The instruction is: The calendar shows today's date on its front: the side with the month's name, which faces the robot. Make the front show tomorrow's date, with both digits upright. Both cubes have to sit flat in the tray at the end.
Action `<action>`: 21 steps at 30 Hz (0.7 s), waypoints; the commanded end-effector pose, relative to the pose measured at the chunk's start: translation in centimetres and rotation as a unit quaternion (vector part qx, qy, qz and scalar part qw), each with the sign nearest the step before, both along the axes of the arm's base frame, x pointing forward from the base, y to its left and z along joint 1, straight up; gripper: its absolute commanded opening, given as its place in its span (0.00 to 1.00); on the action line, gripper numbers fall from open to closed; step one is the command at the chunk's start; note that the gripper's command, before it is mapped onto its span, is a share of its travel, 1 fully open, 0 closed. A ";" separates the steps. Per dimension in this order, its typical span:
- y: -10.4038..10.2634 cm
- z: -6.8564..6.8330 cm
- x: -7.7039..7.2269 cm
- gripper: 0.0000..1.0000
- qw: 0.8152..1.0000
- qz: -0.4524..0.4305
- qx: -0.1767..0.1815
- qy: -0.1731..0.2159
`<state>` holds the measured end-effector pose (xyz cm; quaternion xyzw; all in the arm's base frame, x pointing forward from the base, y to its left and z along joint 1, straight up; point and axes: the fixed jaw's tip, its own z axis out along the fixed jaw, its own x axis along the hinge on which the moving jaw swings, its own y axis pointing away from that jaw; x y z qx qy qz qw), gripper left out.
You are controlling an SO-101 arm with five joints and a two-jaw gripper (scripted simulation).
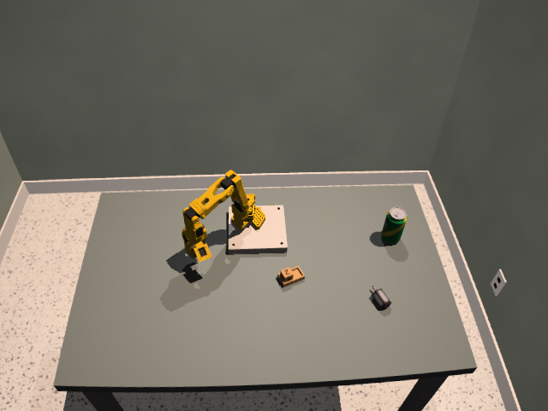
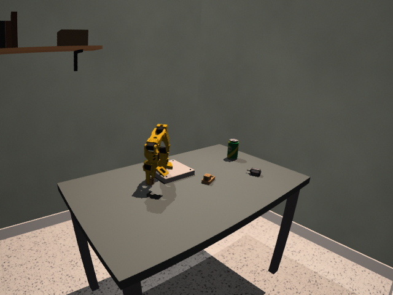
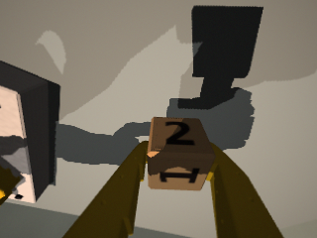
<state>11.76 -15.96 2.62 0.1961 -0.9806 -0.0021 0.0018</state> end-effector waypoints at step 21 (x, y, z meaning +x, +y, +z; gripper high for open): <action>0.1 -1.3 -0.3 0.00 1.000 -0.001 0.007 0.004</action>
